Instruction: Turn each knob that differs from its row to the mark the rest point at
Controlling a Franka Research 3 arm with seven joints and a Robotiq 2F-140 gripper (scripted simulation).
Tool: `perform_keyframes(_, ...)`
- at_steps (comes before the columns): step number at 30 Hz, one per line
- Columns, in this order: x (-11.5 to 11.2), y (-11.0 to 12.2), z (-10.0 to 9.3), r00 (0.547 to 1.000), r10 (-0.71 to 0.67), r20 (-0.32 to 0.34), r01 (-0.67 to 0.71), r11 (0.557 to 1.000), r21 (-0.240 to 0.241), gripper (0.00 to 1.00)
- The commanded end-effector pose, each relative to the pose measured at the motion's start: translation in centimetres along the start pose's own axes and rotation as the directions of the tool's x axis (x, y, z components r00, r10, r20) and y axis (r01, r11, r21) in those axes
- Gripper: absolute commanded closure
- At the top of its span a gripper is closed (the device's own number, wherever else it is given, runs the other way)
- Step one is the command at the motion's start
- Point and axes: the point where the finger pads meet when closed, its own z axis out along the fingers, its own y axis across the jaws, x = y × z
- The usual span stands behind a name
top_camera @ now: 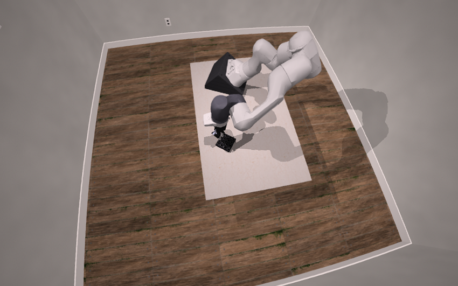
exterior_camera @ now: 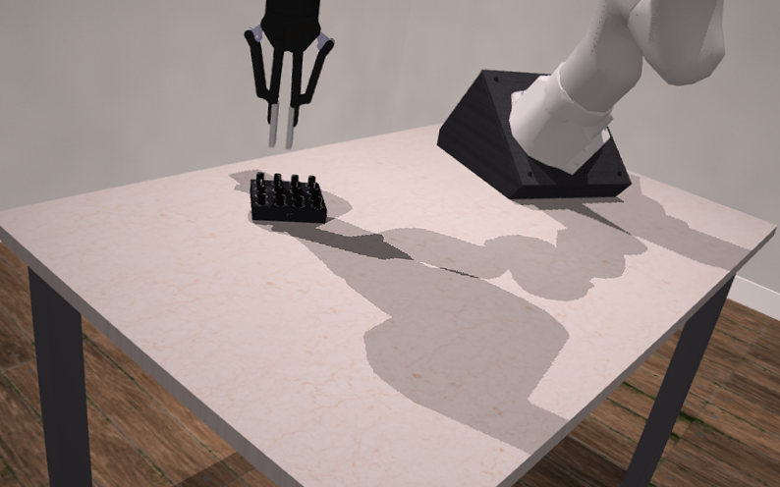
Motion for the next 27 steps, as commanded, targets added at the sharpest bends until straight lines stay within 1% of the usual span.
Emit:
perform_keyframes(1,0.15,-0.03,-0.10,0.992,-0.128,0.002,0.128,0.992,0.007,0.88)
perform_keyframes(2,0.15,-0.03,-0.15,0.986,-0.167,0.002,0.167,0.986,0.007,0.88)
perform_keyframes(6,0.15,-0.03,-0.23,0.975,-0.222,0.001,0.222,0.975,0.007,0.88)
perform_keyframes(27,0.15,-0.03,-0.23,0.974,-0.224,0.001,0.224,0.974,0.007,0.88)
